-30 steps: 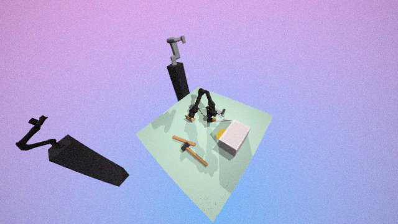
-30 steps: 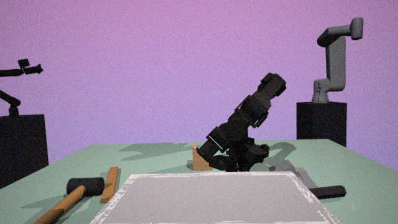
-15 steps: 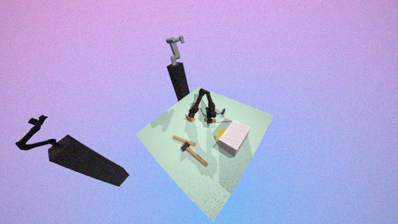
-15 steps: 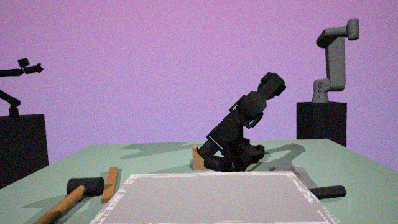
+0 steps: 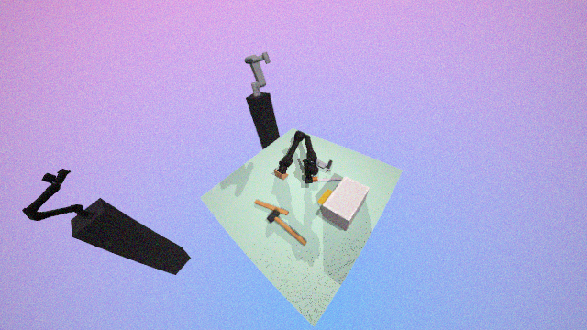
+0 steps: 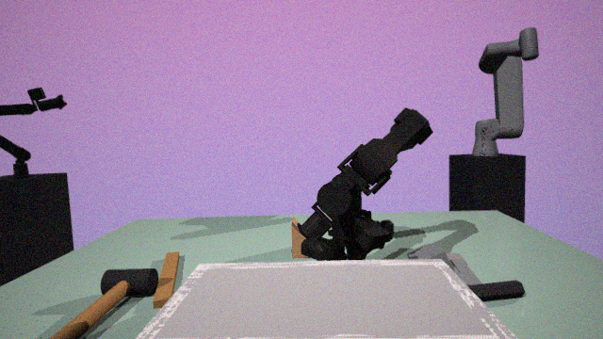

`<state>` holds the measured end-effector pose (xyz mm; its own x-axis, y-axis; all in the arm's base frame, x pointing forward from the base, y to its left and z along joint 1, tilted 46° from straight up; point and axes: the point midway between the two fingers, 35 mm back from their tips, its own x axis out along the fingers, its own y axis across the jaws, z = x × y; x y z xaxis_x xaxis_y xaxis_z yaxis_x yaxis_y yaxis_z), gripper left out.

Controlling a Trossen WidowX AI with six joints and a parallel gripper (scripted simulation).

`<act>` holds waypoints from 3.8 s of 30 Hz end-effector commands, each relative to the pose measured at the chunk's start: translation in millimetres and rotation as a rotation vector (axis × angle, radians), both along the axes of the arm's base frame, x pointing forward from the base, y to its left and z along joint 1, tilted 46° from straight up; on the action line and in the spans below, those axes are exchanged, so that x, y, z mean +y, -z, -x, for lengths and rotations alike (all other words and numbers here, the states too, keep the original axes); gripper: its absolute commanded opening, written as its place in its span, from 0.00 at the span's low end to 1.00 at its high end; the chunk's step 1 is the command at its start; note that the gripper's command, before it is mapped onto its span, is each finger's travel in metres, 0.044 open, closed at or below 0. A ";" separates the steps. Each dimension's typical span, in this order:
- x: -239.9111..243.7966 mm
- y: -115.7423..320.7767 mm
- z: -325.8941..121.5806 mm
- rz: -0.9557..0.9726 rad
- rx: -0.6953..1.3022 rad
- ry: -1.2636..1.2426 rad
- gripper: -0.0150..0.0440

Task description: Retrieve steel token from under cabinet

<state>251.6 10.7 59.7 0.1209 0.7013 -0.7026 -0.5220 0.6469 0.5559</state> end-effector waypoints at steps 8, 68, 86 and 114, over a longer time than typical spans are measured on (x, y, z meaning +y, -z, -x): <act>-9.7 8.0 -3.8 -0.002 -0.001 0.005 0.25; -58.8 57.1 -1.7 0.002 -0.002 0.005 0.25; -73.9 72.5 1.8 0.003 -0.002 0.005 0.25; -96.4 95.5 7.4 0.005 -0.002 0.005 0.25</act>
<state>244.3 -81.6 -32.8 0.1209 0.6974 -0.7064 -0.5218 0.6500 0.5524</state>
